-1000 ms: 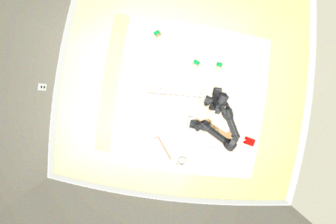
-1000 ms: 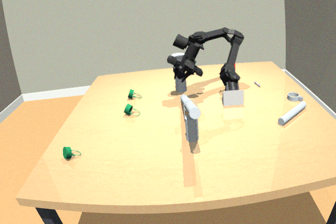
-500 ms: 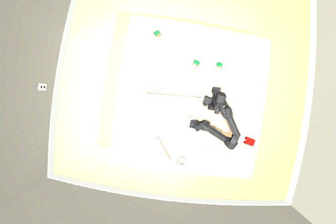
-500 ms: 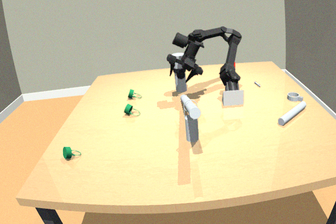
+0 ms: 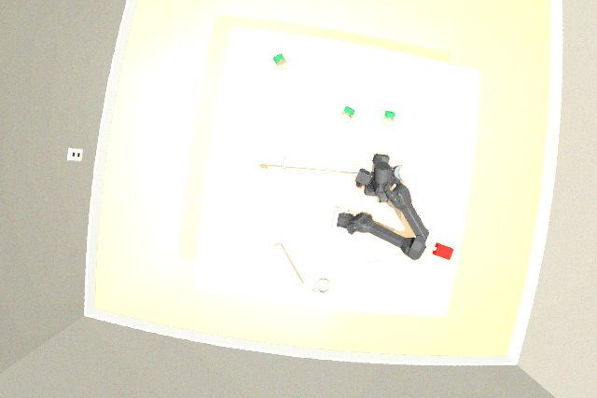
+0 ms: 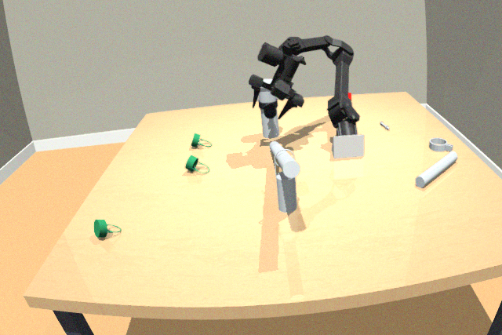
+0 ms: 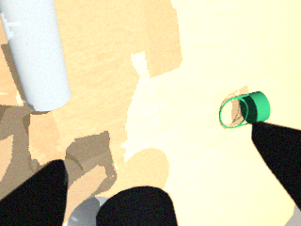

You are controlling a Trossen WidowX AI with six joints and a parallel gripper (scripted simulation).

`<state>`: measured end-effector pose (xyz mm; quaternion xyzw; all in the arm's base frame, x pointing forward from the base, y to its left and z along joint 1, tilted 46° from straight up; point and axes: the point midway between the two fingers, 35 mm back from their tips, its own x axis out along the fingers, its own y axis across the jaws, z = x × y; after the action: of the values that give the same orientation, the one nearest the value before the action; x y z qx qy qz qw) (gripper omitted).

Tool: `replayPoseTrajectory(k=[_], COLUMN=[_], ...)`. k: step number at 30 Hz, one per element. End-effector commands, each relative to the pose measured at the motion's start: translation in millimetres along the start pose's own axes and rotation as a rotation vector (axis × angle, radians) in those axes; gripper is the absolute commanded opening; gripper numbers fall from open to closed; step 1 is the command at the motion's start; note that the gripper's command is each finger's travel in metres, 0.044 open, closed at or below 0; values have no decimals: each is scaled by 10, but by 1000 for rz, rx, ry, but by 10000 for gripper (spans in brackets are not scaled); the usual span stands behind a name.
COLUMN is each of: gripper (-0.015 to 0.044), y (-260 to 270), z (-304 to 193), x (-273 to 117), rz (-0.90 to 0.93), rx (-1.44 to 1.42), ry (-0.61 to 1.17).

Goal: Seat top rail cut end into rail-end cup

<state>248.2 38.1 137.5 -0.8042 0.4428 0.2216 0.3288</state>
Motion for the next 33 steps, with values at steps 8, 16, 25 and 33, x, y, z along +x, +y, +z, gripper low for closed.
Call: replayPoseTrajectory(k=[8, 16, 25, 33], gripper=[440, 440, 440, 440], y=[-219, -260, -236, -236], z=[542, 982, 1196, 1196], x=[-372, -706, -878, -878], rz=[21, 36, 33, 33], rx=[658, 1140, 1446, 1446], ry=[-48, -43, -32, -32])
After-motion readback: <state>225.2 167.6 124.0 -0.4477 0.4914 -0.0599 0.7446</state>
